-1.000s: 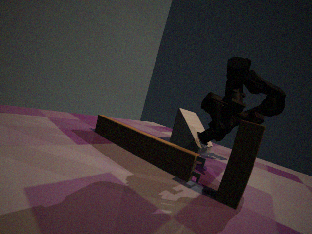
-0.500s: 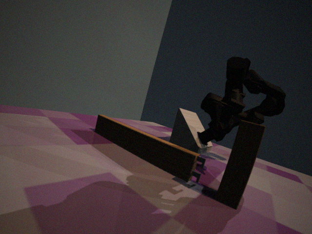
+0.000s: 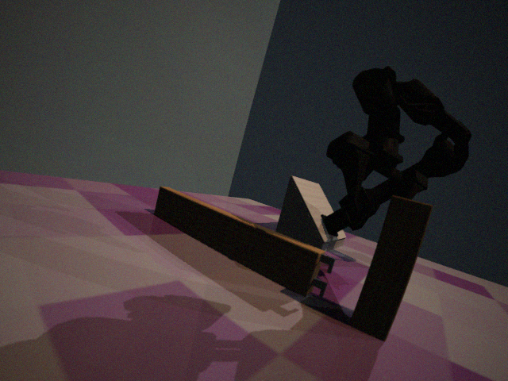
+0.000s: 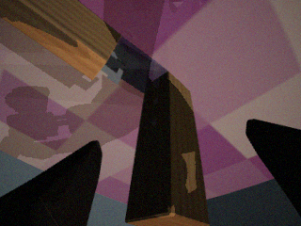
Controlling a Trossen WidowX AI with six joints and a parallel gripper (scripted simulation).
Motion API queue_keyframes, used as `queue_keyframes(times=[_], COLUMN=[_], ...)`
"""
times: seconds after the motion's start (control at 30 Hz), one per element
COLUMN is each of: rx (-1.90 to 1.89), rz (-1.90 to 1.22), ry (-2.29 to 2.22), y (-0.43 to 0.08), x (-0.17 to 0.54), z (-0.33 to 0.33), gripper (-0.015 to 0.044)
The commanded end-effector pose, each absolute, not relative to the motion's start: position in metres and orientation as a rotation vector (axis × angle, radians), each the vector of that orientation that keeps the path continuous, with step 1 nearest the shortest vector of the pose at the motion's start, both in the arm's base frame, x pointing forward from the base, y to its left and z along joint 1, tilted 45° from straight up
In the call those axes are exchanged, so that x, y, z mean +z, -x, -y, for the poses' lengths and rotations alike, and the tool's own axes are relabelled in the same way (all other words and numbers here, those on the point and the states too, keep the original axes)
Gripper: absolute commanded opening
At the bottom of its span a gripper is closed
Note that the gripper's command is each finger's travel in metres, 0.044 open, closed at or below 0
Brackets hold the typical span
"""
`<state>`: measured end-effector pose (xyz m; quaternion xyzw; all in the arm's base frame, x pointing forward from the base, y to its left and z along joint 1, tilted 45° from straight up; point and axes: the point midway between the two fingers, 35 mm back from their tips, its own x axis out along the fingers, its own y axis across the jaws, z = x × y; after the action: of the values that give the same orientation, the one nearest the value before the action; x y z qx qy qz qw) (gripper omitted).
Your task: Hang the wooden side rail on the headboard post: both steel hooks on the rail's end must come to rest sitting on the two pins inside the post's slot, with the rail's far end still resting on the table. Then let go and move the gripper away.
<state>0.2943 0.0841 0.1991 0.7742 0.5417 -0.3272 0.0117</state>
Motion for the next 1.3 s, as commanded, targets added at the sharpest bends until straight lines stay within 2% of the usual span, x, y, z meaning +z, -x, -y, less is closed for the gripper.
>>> queue_keyframes(times=[0.0, 0.23, 1.03, 1.27], rx=[-0.967, -0.877, -0.875, -0.755], rz=[-1.754, -1.862, -1.865, -1.851], ry=[-2.258, -2.058, -2.053, -1.836], y=[-0.307, -0.318, -0.319, -0.346], x=[0.202, 0.205, 0.205, 0.167], z=[-0.080, -0.076, -0.076, -0.052], gripper=[0.0440, 0.0440, 0.0440, 0.0440])
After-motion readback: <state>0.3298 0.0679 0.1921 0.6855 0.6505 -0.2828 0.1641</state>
